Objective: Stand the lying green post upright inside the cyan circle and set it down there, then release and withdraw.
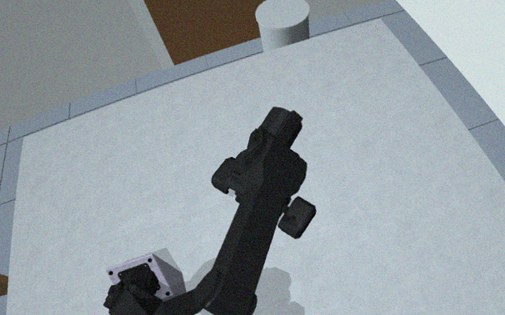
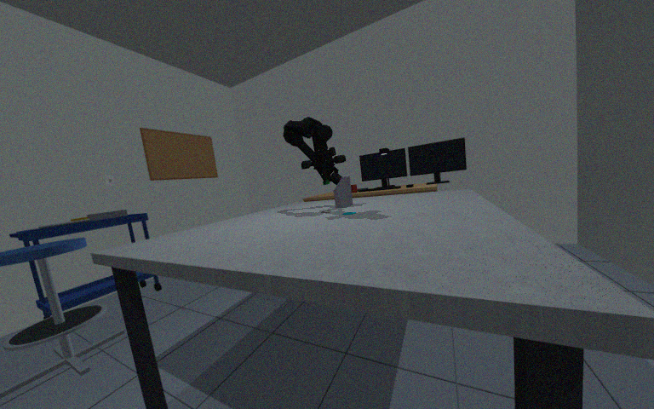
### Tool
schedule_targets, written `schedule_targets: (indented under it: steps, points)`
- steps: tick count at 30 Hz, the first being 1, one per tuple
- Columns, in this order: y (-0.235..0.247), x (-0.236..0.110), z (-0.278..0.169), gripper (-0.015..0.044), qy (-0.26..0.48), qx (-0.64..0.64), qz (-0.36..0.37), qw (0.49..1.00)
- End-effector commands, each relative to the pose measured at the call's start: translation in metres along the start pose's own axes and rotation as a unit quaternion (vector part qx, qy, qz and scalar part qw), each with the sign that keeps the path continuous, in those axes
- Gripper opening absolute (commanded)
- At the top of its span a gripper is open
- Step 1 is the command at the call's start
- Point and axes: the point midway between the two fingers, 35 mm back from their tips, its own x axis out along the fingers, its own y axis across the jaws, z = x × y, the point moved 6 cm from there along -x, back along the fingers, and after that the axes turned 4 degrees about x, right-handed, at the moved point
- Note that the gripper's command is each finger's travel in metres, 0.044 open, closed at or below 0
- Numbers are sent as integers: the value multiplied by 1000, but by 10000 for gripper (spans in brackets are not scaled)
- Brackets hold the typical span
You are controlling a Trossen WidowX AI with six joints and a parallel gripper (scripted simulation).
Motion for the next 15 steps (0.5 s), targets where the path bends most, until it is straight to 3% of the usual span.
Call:
schedule_targets:
  steps: [1,15]
  points:
    - [15,1,5,23,2,-44,-1,999]
    - [57,4,11,23,9,-170,-13,985]
